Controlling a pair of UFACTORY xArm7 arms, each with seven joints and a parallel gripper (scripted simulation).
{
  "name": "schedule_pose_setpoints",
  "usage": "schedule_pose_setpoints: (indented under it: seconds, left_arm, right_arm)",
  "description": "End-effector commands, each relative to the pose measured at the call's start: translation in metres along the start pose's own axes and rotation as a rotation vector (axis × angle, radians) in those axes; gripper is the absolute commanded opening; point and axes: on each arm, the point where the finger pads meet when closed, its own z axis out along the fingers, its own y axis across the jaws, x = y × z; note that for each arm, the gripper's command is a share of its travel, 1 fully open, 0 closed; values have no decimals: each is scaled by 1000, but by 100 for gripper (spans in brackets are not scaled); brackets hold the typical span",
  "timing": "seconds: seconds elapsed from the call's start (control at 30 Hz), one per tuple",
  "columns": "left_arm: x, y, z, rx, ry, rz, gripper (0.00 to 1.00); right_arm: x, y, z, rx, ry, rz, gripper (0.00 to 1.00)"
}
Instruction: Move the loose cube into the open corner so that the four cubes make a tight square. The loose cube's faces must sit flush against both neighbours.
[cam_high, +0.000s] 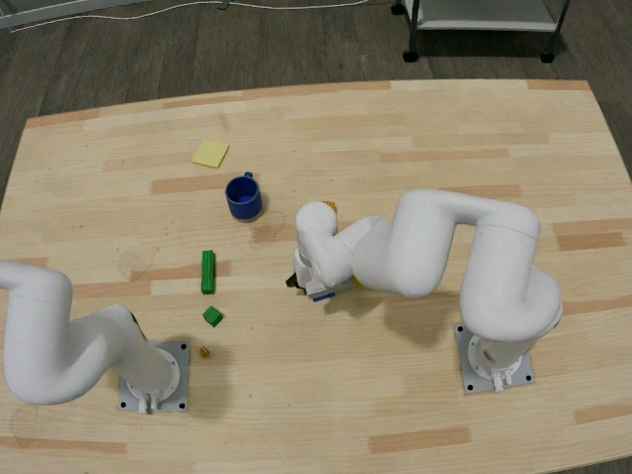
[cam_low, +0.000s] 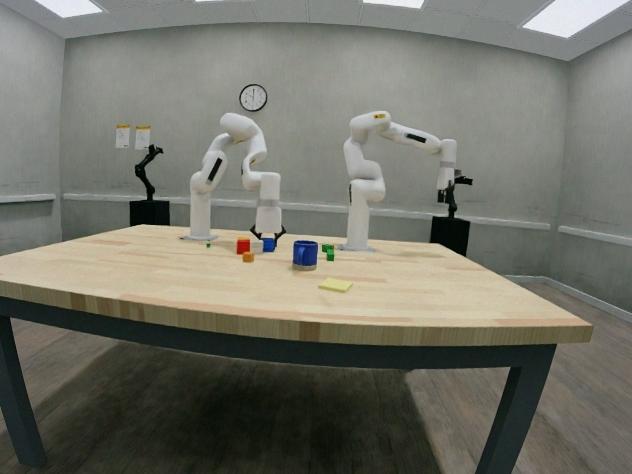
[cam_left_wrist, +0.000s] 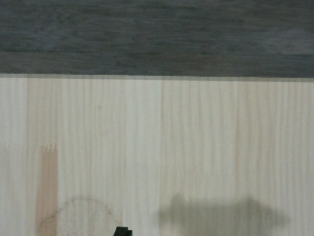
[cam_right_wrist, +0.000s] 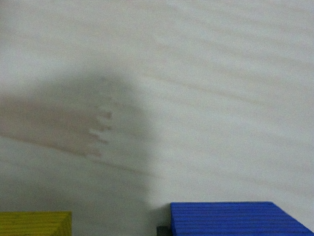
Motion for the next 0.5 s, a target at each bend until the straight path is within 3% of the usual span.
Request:
schedule_pose_setpoints:
  seconds: [0.0, 0.3, 0.33, 0.47]
  left_arm:
    - [1, 0, -1, 0, 2, 0, 100]
    - [1, 0, -1, 0, 2, 0, 100]
    - [1, 0, -1, 0, 2, 0, 100]
    - [1, 0, -1, 0, 2, 0, 100]
  right_arm:
    - [-1, 1, -1, -2, -1, 0, 0]
    - [-1, 1, -1, -2, -1, 0, 0]
    - [-1, 1, -1, -2, -1, 0, 80]
    - [-1, 1, -1, -2, -1, 0, 80]
